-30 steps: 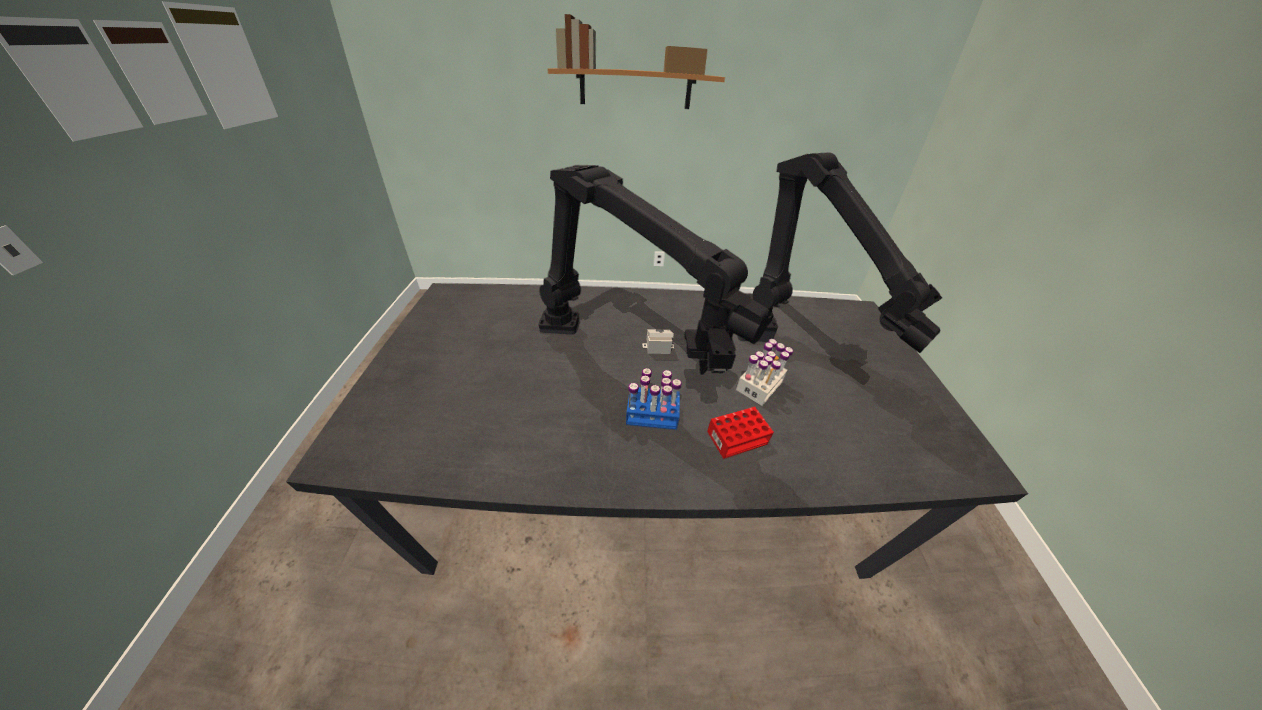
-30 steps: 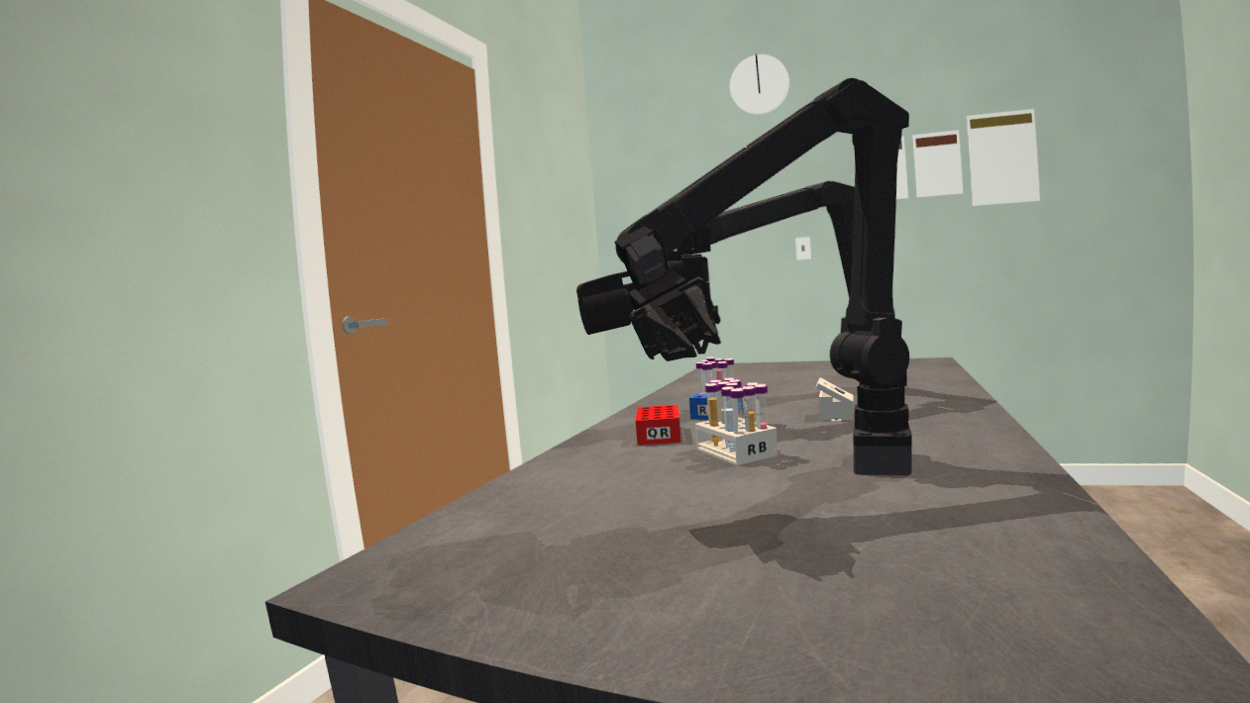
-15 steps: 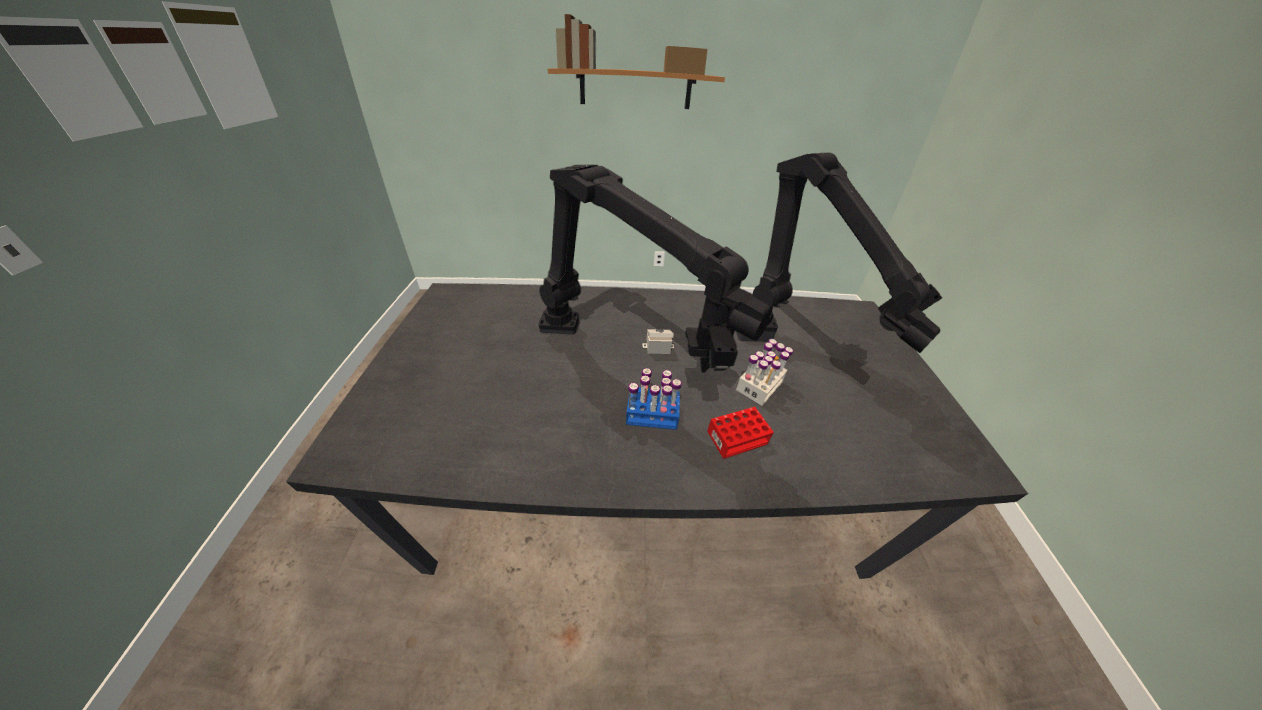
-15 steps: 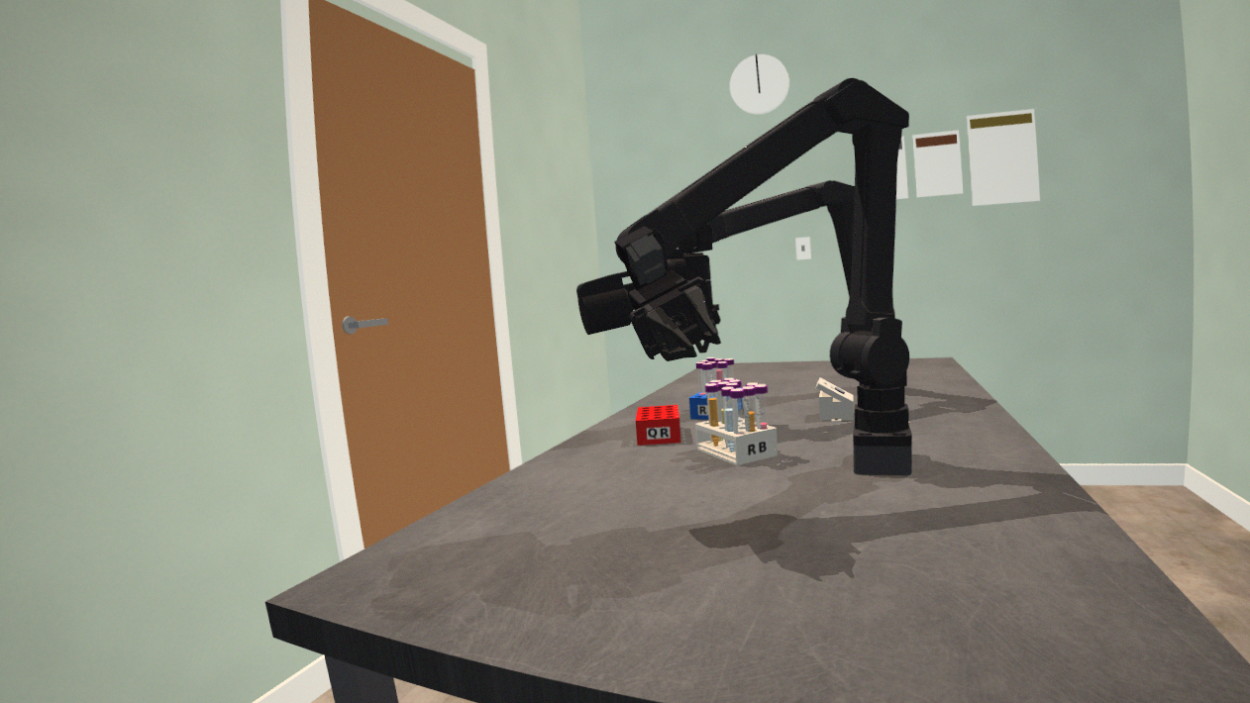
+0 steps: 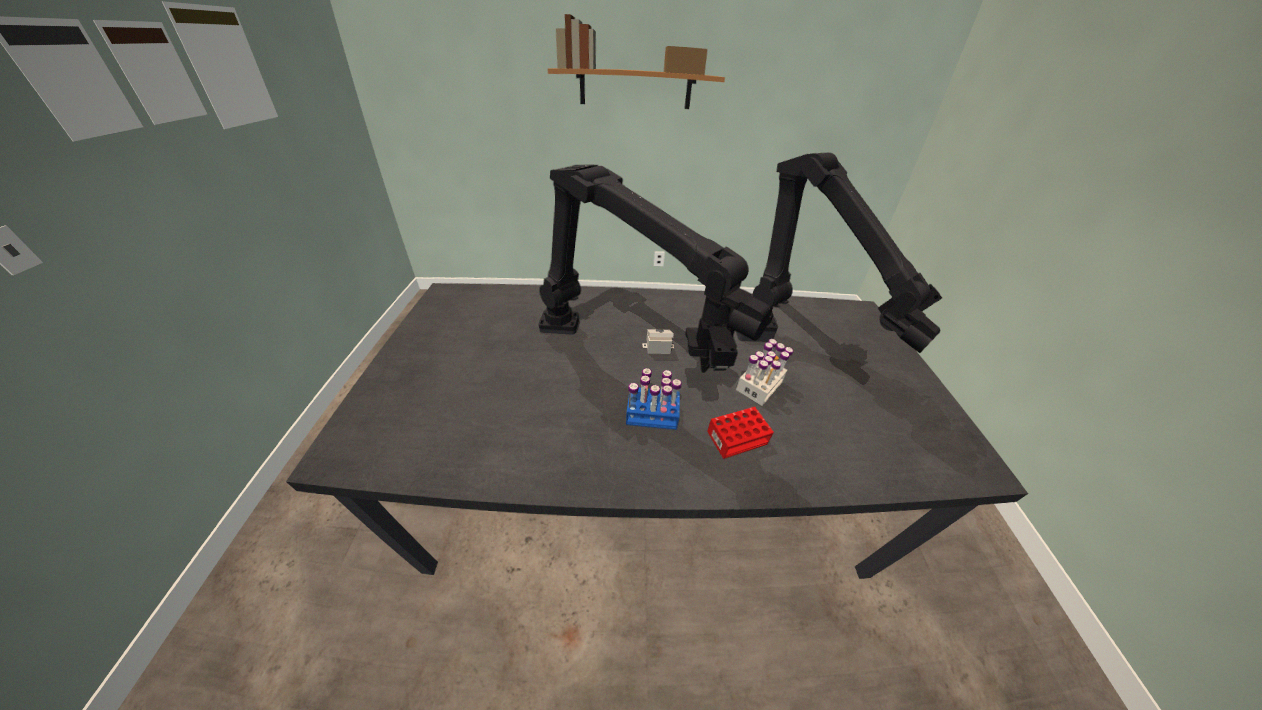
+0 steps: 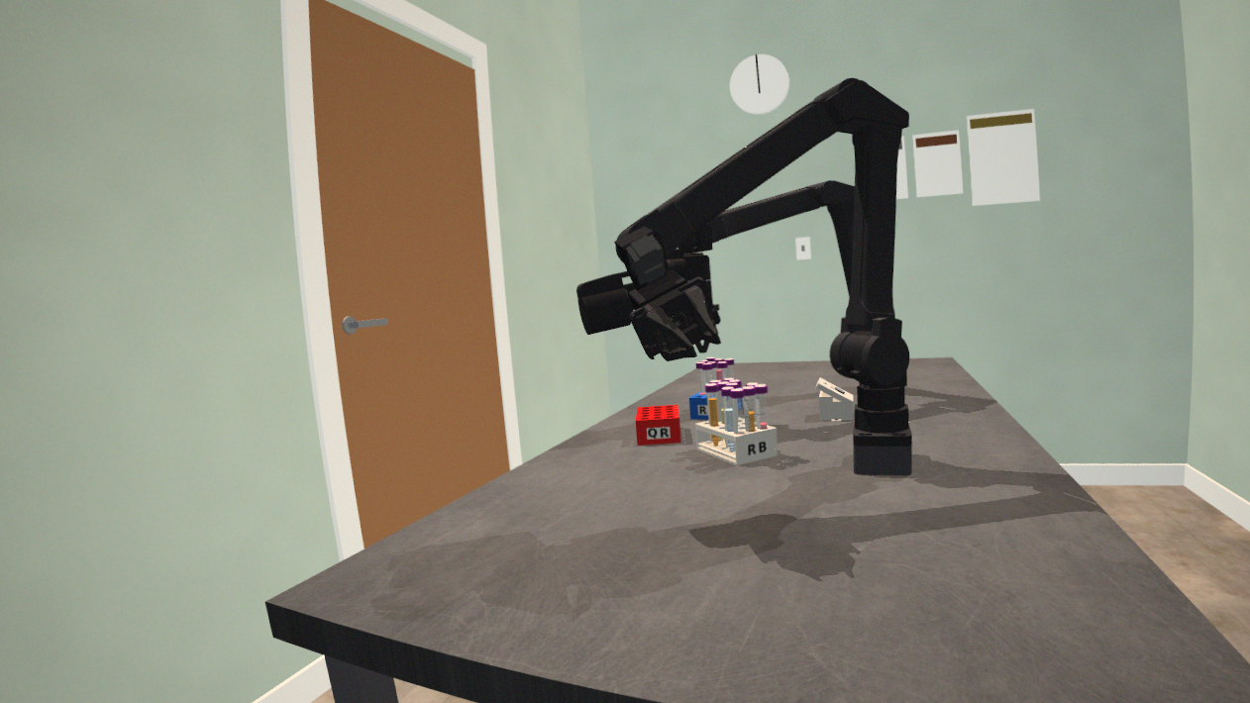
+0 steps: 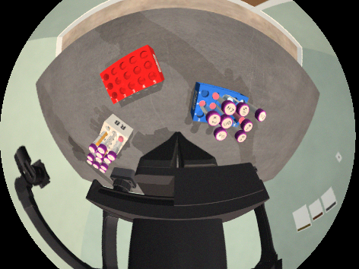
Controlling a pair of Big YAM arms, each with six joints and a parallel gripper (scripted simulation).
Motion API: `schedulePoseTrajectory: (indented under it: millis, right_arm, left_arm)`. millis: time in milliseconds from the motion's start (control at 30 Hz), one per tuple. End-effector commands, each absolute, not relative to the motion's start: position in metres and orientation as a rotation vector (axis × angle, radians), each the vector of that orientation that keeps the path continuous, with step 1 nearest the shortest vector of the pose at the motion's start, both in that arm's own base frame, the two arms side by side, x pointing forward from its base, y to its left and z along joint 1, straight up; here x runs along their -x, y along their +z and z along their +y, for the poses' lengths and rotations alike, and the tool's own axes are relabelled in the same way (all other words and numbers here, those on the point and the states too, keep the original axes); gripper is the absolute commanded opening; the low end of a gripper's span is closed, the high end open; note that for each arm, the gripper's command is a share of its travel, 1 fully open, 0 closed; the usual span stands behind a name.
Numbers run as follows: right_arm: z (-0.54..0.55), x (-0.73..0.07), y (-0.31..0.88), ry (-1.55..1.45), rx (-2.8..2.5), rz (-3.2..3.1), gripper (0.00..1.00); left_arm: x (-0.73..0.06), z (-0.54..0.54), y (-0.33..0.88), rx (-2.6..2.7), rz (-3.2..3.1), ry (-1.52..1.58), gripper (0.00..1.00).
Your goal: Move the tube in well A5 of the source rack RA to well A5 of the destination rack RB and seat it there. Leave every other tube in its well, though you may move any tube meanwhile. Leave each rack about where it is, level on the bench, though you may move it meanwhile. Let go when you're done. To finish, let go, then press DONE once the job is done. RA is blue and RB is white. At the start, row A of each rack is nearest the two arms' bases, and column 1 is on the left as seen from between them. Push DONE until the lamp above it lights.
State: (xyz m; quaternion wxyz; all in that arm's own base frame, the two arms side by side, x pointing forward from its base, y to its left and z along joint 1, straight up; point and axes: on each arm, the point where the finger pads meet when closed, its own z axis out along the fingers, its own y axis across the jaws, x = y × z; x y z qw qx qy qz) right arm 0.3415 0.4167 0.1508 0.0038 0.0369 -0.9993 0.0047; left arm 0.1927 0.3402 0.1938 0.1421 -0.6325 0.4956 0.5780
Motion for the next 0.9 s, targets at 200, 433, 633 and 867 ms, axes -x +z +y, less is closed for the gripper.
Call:
schedulePoseTrajectory:
  millis: [200,433,633,867]
  right_arm:
    - [0.431,-0.356,0.194,-0.112,-0.128,-3.199,0.00]
    - [0.392,-0.352,0.170,-0.048,-0.119,-3.167,0.00]
    - [0.382,-0.361,0.180,-0.075,-0.119,-3.186,0.00]
    - [0.348,-0.359,0.169,-0.043,-0.119,-3.168,0.00]
  left_arm:
    - [-0.199,0.345,0.204,1.829,1.400,1.648,0.30]
    - [-0.199,0.345,0.204,1.829,1.400,1.648,0.30]
    - [-0.199,0.345,0.204,1.829,1.400,1.648,0.30]
    - [-0.199,0.345,0.204,1.829,1.400,1.648,0.30]
